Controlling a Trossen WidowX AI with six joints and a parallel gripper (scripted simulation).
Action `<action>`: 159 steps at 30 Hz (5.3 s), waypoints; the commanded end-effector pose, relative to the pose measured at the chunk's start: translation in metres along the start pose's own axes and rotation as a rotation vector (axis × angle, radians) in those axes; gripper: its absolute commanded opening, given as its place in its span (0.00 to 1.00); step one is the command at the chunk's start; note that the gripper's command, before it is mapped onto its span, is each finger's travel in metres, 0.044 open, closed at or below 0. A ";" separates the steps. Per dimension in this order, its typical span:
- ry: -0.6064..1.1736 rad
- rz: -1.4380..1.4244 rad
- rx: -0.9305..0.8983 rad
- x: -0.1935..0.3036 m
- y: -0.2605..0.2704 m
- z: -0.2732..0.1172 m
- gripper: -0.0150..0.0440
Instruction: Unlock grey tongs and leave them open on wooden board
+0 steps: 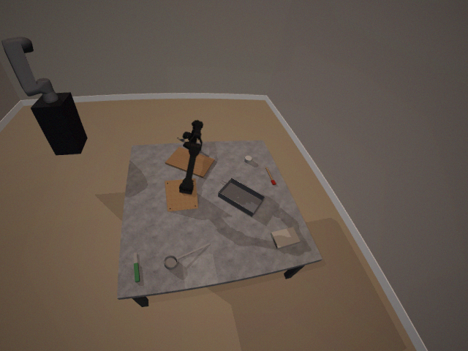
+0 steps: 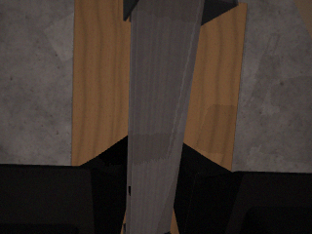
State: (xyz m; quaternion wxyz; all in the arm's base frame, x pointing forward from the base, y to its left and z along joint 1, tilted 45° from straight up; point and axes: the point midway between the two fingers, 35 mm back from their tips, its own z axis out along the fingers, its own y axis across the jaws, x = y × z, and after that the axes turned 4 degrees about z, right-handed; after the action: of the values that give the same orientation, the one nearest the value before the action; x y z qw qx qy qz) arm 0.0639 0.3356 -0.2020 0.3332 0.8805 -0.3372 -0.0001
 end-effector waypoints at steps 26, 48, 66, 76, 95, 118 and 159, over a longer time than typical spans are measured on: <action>0.252 -0.015 0.103 -0.001 -0.005 0.007 0.00; 0.244 -0.018 0.114 0.008 -0.010 0.041 0.00; 0.239 -0.020 0.123 0.016 -0.011 0.070 0.00; 0.236 -0.021 0.128 0.022 -0.010 0.086 0.00; 0.231 -0.019 0.127 0.028 -0.007 0.104 0.09; 0.231 -0.019 0.126 0.027 -0.005 0.102 1.00; 0.264 -0.027 0.080 -0.005 0.152 -0.047 1.00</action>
State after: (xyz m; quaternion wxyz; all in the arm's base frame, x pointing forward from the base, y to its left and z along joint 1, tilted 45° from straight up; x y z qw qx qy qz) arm -0.0194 0.2801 -0.0783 0.3417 0.8885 -0.2794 0.1252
